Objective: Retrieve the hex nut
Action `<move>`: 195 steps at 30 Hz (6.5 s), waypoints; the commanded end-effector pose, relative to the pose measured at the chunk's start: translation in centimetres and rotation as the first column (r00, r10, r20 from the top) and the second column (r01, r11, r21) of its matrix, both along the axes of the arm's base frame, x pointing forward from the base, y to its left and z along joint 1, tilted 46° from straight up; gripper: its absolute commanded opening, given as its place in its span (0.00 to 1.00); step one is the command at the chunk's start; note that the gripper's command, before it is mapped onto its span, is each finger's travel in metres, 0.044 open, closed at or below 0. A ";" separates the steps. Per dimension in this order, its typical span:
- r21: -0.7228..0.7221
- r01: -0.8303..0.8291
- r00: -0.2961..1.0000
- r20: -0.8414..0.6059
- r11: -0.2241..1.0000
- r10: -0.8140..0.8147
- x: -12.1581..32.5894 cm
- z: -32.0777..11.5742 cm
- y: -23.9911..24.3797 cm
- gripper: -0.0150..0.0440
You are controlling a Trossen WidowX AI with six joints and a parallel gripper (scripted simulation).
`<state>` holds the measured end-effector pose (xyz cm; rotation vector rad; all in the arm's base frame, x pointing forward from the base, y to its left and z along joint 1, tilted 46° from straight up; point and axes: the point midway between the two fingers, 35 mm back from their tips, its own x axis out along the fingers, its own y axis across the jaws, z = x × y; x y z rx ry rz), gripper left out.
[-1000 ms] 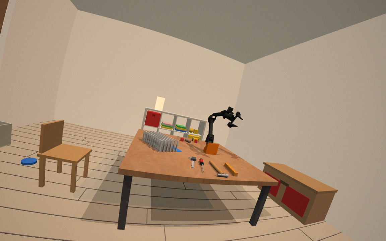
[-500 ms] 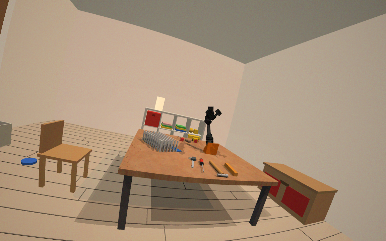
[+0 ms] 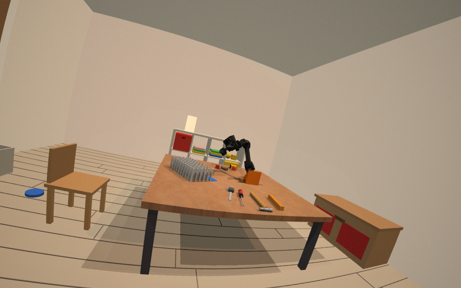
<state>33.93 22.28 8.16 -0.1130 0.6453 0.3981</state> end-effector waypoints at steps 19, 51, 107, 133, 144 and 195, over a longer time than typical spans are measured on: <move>-0.320 0.353 0.929 0.228 0.879 -0.290 3.9 0.1 -17.9 1.00; -0.289 0.489 0.872 0.182 0.823 -0.454 6.7 3.7 -23.7 1.00; 0.262 0.893 -0.335 -0.154 -0.365 -0.930 -14.0 26.8 -49.1 1.00; 0.302 -0.778 0.091 -0.814 -0.551 -0.574 -17.3 21.1 -44.9 1.00; 0.169 -0.834 0.197 -0.797 -0.525 -0.570 -17.7 20.7 -44.7 1.00; 0.169 -0.834 0.197 -0.797 -0.525 -0.571 -17.2 17.9 -47.8 0.73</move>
